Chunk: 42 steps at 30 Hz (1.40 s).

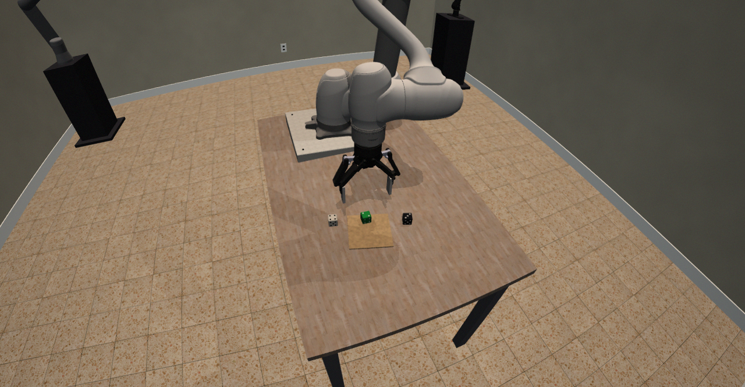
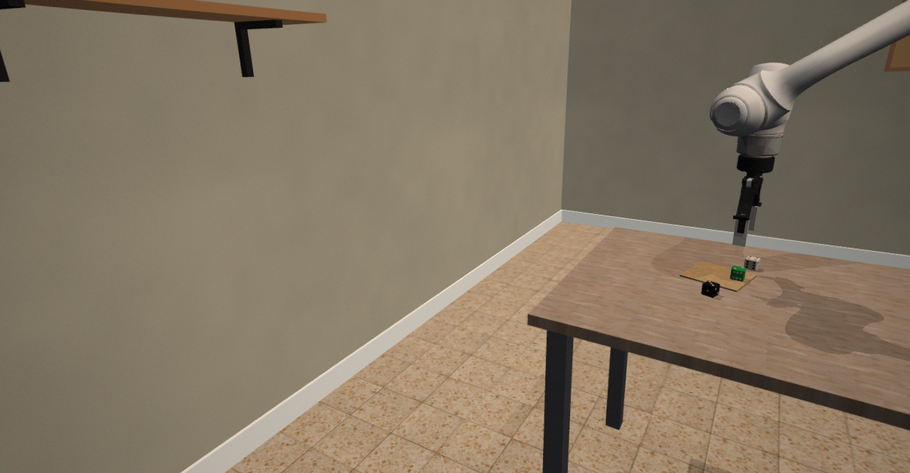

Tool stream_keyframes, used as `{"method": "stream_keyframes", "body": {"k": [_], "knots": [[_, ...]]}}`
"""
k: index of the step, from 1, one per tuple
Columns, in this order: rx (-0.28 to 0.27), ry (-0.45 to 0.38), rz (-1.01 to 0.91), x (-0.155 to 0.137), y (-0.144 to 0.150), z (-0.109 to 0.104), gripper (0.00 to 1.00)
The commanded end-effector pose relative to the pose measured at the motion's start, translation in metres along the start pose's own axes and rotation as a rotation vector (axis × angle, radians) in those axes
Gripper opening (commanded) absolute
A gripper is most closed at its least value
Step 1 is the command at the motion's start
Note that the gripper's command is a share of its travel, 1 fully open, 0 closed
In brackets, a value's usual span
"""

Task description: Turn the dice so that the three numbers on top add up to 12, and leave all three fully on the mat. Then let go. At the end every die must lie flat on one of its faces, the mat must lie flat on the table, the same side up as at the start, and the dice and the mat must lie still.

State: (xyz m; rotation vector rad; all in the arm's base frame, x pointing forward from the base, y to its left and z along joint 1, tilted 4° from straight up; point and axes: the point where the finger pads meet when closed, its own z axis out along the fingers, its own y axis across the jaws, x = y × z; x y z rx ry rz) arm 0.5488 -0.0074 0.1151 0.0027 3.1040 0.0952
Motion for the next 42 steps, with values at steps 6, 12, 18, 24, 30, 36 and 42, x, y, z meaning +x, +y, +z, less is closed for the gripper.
{"method": "stream_keyframes", "body": {"k": [6,12,18,24,30,36,42], "knots": [[0.0,0.0,0.0,0.0,0.0,0.0,1.0],[0.0,0.0,0.036,-0.001,0.002,0.0,1.0],[0.0,0.0,0.23,-0.007,0.016,0.001,1.0],[0.0,0.0,0.483,-0.013,0.033,0.001,1.0],[0.0,0.0,0.733,-0.019,0.051,0.002,1.0],[0.0,0.0,0.867,-0.023,0.061,0.003,1.0],[0.0,0.0,1.142,-0.028,0.081,0.004,1.0]]}}
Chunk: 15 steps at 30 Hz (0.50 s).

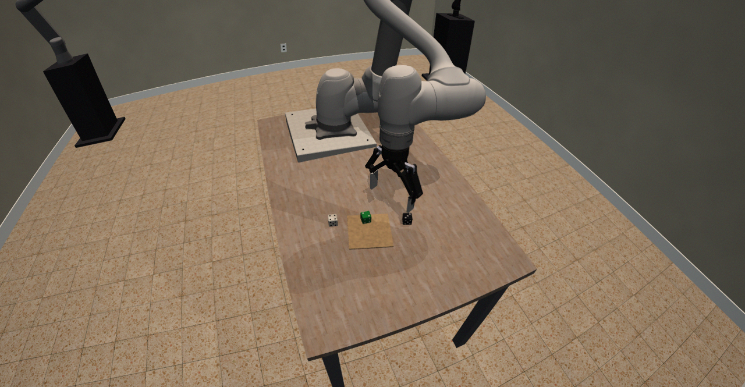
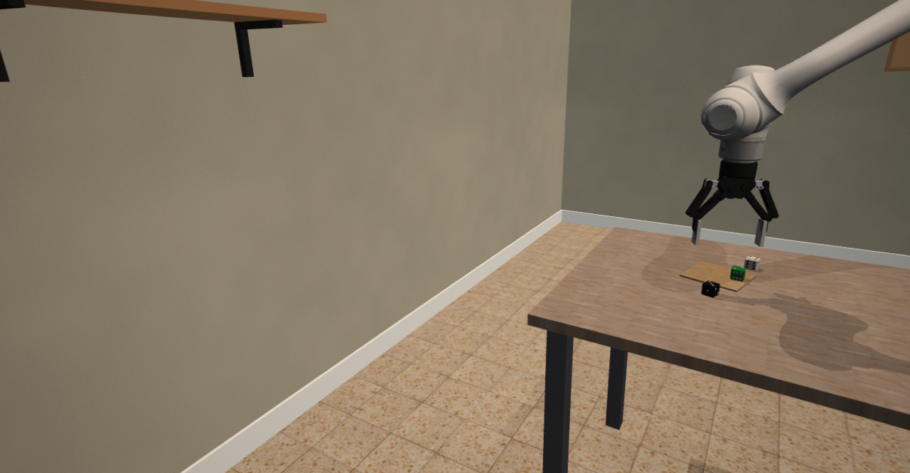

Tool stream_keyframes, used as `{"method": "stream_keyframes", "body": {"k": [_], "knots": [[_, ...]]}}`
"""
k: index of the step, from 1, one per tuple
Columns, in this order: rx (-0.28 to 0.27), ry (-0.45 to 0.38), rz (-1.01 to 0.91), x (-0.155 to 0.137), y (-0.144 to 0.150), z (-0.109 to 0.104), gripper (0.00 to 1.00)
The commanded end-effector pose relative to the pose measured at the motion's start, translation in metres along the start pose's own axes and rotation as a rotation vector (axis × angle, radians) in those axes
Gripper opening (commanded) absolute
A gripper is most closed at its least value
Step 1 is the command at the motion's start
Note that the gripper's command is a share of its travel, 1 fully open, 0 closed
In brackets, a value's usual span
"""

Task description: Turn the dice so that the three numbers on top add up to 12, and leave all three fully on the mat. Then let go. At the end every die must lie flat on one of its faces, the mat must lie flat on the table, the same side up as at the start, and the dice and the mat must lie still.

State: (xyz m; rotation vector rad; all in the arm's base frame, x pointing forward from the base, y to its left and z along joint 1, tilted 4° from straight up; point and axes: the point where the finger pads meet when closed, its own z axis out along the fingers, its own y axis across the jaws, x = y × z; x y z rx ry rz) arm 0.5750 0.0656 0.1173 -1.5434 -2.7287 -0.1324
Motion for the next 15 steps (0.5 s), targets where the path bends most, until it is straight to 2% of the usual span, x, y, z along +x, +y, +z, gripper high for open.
{"method": "stream_keyframes", "body": {"k": [1,9,12,15], "knots": [[0.008,-0.012,0.173,0.009,0.009,0.001,1.0],[0.006,-0.013,0.502,0.027,0.027,0.002,1.0],[0.006,-0.013,0.507,0.028,0.027,0.002,1.0],[0.005,-0.013,0.668,0.037,0.036,0.003,1.0]]}}
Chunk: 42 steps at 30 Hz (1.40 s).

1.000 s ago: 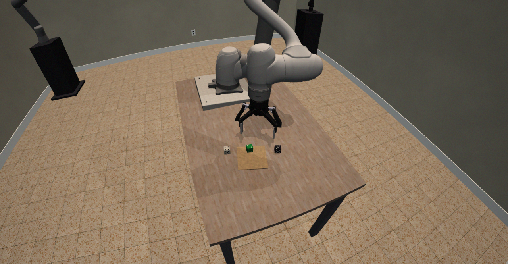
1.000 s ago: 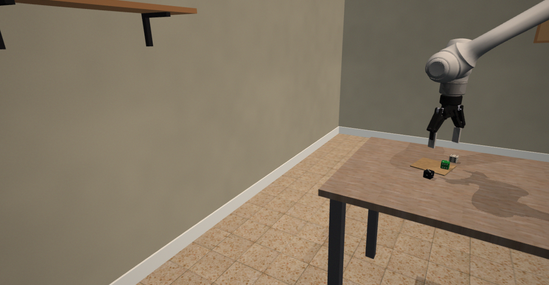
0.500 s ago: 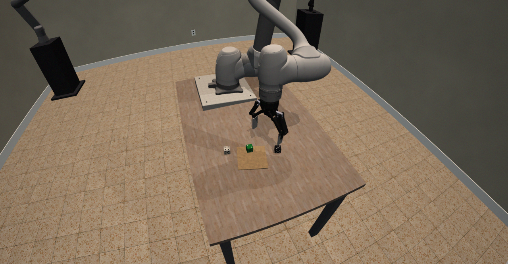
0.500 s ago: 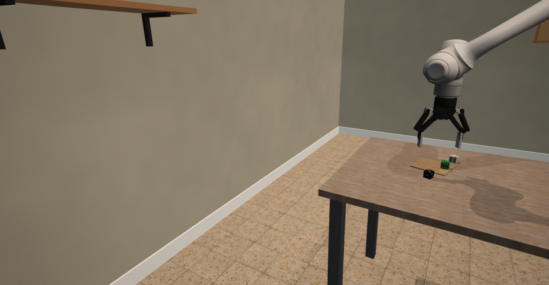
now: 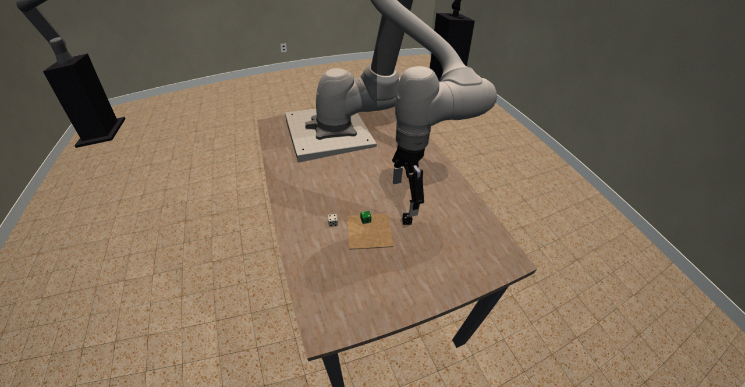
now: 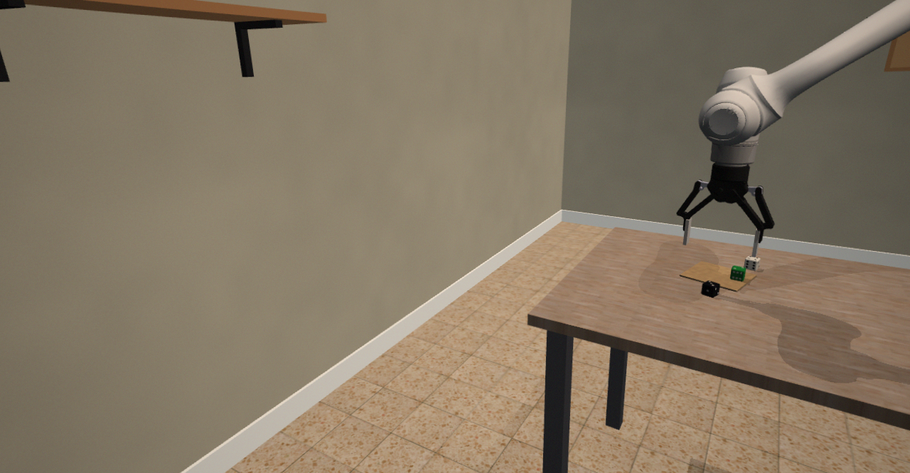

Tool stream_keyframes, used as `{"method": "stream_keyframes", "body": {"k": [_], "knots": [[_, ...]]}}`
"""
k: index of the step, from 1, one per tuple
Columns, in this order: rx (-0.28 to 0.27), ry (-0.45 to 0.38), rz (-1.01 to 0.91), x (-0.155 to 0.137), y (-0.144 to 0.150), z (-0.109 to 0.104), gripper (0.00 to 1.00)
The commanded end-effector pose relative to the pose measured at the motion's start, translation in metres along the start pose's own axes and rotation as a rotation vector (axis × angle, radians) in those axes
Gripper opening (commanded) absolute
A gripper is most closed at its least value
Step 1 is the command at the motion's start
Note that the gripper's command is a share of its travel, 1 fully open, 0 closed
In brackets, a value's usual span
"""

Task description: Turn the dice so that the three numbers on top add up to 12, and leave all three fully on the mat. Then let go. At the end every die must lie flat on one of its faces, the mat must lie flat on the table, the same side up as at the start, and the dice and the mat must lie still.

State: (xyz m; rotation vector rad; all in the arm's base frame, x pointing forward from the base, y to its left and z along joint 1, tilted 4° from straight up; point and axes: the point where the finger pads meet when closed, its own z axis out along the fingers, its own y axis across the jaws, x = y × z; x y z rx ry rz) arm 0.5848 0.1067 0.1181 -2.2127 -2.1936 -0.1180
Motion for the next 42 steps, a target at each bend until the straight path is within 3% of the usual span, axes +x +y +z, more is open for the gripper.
{"method": "stream_keyframes", "body": {"k": [1,8,9,42], "knots": [[0.0,-0.009,0.157,0.012,0.0021,0.0006,1.0],[0.0,-0.008,0.248,0.0191,0.0032,0.001,1.0],[0.0,-0.008,0.248,0.0191,0.0032,0.001,0.28],[0.0,-0.008,0.248,0.0191,0.0032,0.001,0.28]]}}
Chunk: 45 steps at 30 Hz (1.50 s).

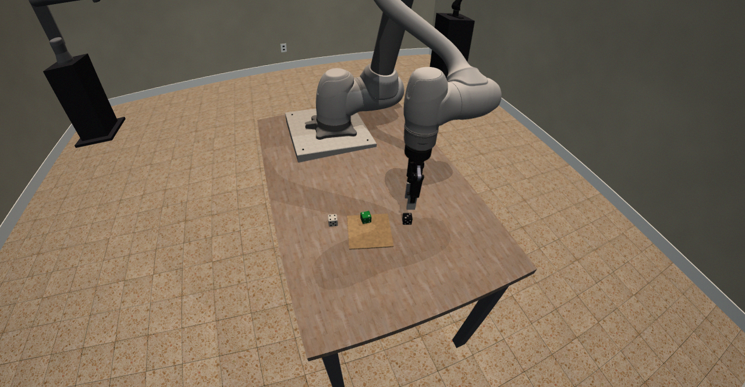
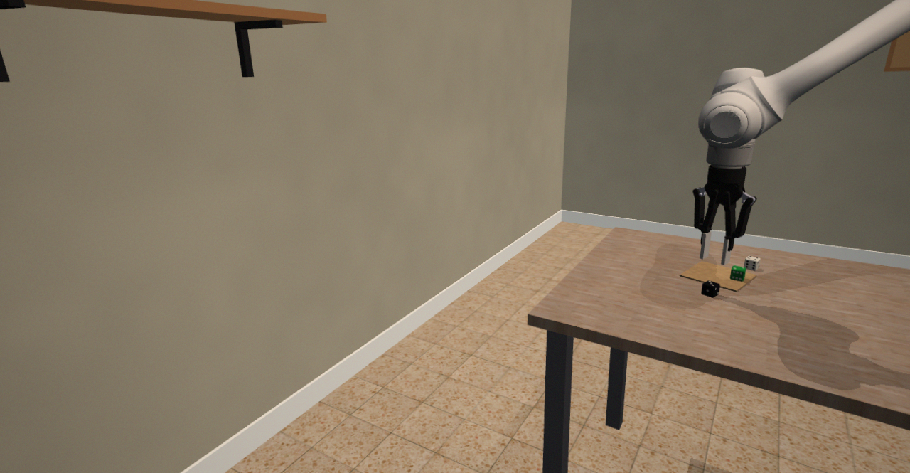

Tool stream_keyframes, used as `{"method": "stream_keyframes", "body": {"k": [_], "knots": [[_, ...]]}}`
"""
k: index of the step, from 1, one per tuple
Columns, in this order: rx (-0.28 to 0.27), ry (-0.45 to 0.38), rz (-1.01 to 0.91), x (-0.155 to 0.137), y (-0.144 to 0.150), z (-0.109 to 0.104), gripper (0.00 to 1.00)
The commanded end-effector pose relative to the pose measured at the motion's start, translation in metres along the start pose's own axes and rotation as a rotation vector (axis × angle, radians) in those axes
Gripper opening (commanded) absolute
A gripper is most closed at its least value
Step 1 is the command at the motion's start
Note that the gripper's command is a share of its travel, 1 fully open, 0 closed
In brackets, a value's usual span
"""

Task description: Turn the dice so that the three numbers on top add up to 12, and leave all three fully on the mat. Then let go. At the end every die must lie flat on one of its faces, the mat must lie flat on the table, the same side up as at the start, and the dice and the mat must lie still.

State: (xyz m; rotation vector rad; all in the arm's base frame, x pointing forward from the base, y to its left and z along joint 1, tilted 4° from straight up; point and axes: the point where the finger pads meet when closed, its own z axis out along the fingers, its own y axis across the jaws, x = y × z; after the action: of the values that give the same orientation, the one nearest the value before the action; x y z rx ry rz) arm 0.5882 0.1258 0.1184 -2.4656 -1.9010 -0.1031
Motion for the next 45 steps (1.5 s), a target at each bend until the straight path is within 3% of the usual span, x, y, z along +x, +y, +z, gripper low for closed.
{"method": "stream_keyframes", "body": {"k": [1,22,45], "knots": [[0.0,0.0,0.0,0.0,0.0,0.0,0.28],[0.0,0.0,0.0,0.0,0.0,0.009,0.28],[0.0,0.0,0.0,0.0,0.0,0.04,0.28]]}}
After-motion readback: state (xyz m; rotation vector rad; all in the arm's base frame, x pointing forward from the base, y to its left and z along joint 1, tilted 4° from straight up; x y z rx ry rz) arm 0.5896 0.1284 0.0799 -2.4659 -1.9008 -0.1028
